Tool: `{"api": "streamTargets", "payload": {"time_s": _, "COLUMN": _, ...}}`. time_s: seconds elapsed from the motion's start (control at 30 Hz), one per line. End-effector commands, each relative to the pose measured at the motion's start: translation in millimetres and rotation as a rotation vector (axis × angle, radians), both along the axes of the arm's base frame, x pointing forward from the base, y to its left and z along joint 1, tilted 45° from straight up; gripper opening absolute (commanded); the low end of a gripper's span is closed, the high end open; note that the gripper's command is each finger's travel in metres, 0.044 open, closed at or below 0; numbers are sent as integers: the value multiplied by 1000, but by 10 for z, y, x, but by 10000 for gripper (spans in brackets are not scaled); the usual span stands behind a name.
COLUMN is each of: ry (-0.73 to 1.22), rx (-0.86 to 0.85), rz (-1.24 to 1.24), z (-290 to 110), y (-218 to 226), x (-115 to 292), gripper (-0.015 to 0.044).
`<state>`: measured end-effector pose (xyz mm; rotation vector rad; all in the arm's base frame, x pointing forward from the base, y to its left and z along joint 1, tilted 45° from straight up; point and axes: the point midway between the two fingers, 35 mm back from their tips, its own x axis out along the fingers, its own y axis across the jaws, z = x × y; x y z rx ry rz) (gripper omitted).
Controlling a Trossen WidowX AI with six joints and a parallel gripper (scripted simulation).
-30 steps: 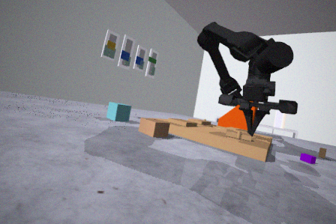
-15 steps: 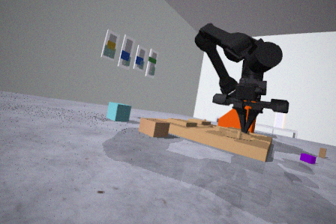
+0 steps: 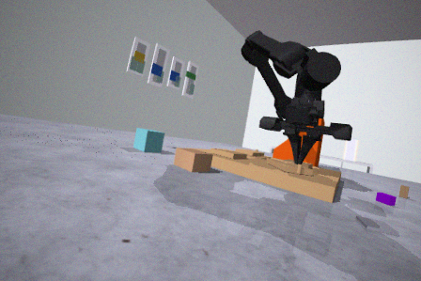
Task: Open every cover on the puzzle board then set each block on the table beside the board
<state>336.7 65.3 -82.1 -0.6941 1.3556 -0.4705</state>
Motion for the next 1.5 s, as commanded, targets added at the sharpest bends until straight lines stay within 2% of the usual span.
{"api": "streamTargets", "payload": {"time_s": 0.0, "ry": 0, "rx": -9, "rz": 1, "z": 39, "y": -55, "x": 2, "gripper": 0}}
{"api": "streamTargets", "payload": {"time_s": 1.47, "ry": -1, "rx": -10, "rz": 1, "z": 309, "y": -267, "x": 285, "gripper": 0}}
